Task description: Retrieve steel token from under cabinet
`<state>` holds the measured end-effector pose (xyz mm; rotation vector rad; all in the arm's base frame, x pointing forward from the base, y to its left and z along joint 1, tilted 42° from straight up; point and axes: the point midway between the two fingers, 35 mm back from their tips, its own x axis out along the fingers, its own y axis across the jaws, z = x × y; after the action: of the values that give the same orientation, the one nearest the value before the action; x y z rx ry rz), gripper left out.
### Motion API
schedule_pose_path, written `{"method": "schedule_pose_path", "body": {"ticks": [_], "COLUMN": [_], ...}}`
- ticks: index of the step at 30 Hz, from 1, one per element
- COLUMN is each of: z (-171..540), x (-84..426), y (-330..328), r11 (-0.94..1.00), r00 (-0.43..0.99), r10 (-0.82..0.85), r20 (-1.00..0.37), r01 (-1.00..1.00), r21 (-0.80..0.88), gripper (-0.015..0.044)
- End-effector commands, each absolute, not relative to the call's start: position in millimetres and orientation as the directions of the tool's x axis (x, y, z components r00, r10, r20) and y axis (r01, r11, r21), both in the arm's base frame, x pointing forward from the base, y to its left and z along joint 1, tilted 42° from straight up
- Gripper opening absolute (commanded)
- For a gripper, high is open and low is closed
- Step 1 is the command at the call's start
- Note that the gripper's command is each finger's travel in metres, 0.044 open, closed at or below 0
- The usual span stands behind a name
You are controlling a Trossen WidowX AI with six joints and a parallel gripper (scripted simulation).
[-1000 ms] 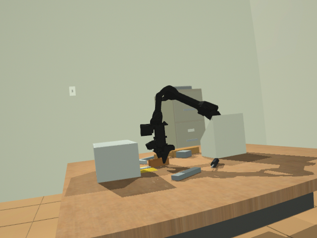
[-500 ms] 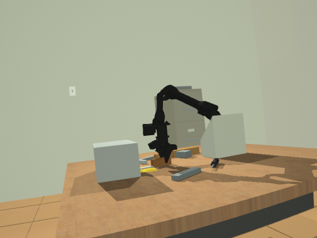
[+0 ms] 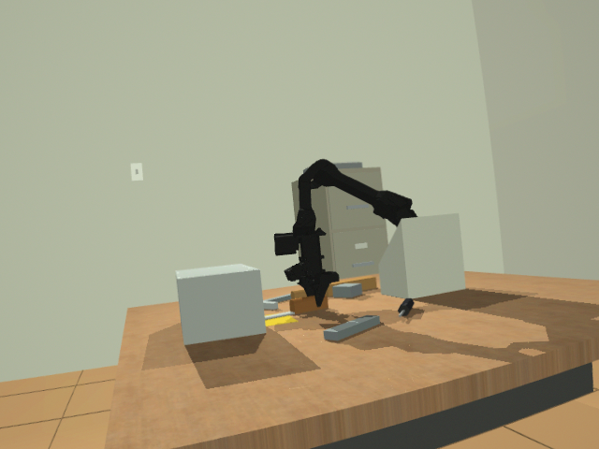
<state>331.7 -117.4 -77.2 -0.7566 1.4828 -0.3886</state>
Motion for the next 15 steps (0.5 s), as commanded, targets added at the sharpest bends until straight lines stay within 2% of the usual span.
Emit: {"method": "schedule_pose_path", "body": {"ticks": [1, 15], "z": [-78, -76], "x": [325, 310], "y": [-120, -123], "r11": [0.717, 0.717], "r00": [0.079, 0.079], "r10": [-0.663, -0.663], "r20": [-0.745, -0.745], "r01": [-0.218, -0.219], "r21": [-0.662, -0.662], "gripper": [0.0000, 0.0000]}}
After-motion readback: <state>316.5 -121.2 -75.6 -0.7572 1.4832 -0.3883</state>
